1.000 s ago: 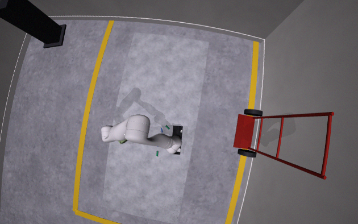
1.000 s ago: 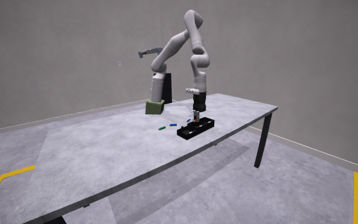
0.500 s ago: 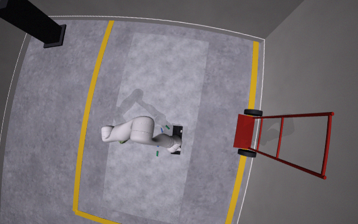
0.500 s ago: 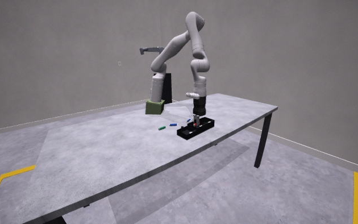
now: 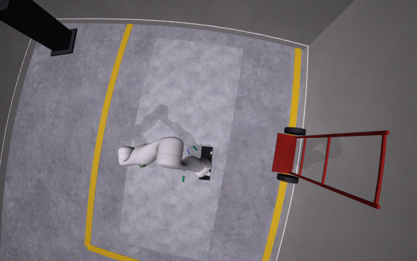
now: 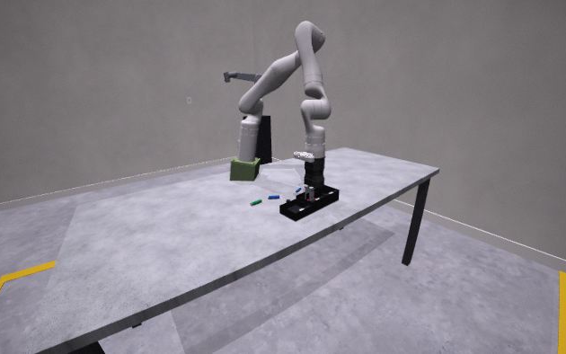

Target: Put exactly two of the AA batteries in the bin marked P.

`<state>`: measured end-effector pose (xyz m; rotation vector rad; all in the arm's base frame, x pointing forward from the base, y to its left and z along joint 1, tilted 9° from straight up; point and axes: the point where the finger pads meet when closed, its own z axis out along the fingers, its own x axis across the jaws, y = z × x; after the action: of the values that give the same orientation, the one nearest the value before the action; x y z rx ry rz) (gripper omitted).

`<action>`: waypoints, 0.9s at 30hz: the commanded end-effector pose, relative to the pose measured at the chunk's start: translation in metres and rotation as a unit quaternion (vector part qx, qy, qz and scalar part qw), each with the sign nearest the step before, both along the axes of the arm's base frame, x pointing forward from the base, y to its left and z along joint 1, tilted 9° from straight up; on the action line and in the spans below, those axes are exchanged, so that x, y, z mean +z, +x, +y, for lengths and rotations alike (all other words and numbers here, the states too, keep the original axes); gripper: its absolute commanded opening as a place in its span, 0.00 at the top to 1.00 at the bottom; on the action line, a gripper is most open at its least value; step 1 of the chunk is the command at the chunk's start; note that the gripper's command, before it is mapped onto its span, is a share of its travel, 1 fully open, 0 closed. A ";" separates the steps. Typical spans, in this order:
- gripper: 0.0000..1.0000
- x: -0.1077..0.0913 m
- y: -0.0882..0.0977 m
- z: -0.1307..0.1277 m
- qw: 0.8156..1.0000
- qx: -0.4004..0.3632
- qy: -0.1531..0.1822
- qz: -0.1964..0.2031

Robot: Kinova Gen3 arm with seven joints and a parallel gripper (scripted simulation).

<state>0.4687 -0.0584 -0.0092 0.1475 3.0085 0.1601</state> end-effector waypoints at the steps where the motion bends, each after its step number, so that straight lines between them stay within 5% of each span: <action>1: 0.69 0.000 0.000 -0.001 1.000 -0.001 0.000 0.000; 5: 0.69 0.000 0.001 0.000 1.000 -0.001 0.000 0.000; 6: 0.40 0.000 0.001 0.000 1.000 -0.001 0.000 0.000; 27: 0.40 0.006 0.000 -0.001 1.000 -0.001 0.000 0.000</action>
<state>0.4671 -0.0594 -0.0076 0.1508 3.0130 0.1599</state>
